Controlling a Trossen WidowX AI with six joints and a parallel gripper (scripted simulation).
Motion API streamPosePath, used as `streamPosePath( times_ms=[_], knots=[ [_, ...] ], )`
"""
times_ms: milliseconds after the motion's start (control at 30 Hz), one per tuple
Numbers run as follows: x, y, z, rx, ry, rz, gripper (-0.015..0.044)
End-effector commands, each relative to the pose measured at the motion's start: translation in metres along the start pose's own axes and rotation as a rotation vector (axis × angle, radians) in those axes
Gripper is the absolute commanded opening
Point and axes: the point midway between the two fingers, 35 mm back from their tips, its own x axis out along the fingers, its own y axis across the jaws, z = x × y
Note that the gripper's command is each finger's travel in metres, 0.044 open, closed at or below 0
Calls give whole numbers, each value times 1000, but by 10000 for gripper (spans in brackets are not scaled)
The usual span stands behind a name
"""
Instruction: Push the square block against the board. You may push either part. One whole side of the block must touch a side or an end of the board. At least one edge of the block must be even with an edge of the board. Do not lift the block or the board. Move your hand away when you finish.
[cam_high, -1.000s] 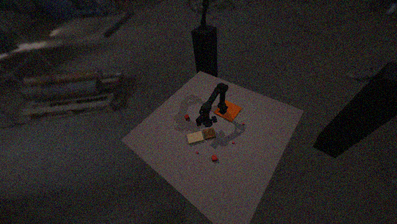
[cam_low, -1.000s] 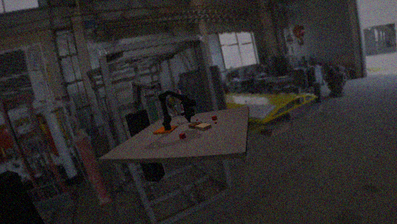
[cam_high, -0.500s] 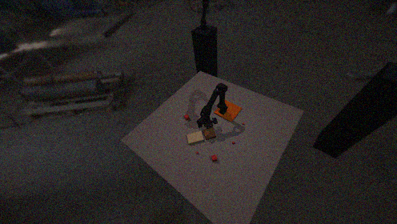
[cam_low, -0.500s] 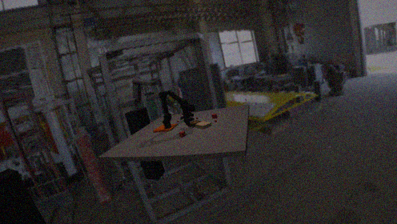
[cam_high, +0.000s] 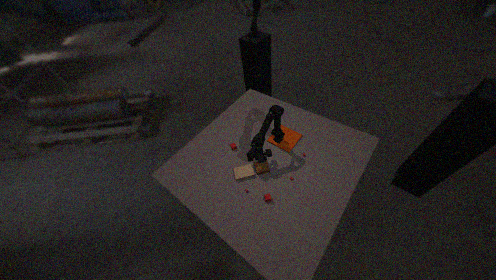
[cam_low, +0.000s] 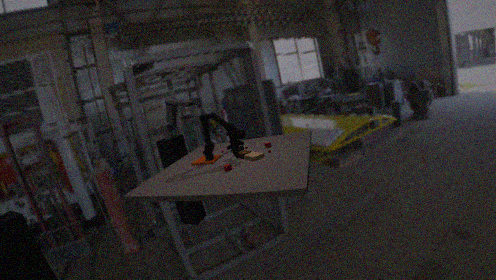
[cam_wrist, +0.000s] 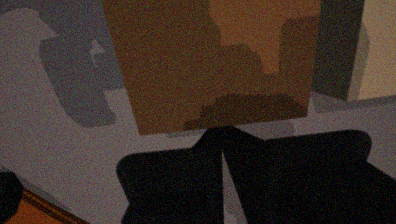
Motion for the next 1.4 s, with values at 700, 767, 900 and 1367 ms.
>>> streamPosePath(
  times_ms=[700,767,900,1367],
  knots=[
    [0,-2,-10,2,-1,-1,0],
    [0,-2,-13,2,-1,-1,0],
    [0,-2,-20,2,0,-1,0],
    [-4,-3,-34,4,2,-8,0]
  ],
)
